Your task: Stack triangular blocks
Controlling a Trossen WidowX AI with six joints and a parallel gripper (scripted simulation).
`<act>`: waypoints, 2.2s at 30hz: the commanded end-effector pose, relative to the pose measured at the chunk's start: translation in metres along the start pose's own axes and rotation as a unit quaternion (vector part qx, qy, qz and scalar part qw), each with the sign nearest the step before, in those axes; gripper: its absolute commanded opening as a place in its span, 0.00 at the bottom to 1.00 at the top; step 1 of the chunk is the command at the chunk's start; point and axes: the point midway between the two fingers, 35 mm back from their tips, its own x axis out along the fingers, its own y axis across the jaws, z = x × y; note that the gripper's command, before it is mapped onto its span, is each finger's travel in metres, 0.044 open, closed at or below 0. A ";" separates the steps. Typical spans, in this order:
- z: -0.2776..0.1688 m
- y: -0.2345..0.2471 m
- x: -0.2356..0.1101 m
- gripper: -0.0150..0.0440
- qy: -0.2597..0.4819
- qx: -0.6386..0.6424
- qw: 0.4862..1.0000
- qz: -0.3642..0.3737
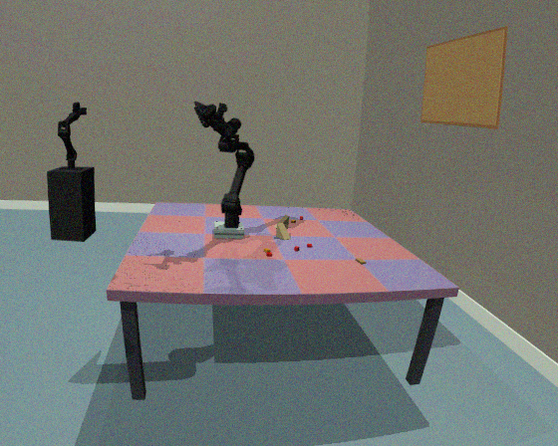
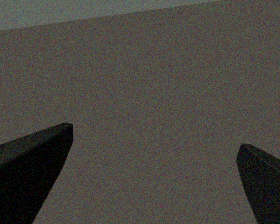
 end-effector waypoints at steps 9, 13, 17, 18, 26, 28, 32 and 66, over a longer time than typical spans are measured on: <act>-0.011 0.098 -0.032 1.00 0.045 0.009 0.982 0.181; -0.012 0.146 -0.065 1.00 0.065 0.022 0.957 0.282; -0.008 0.188 -0.109 1.00 0.084 0.037 0.919 0.383; -0.006 0.197 -0.121 1.00 0.088 0.041 0.908 0.406; 0.010 0.244 -0.216 1.00 0.122 0.061 0.821 0.555; 0.016 0.252 -0.245 1.00 0.130 0.065 0.792 0.592; 0.030 0.261 -0.307 1.00 0.144 0.064 0.727 0.668; 0.109 -0.088 -0.691 1.00 0.082 -0.193 0.024 0.978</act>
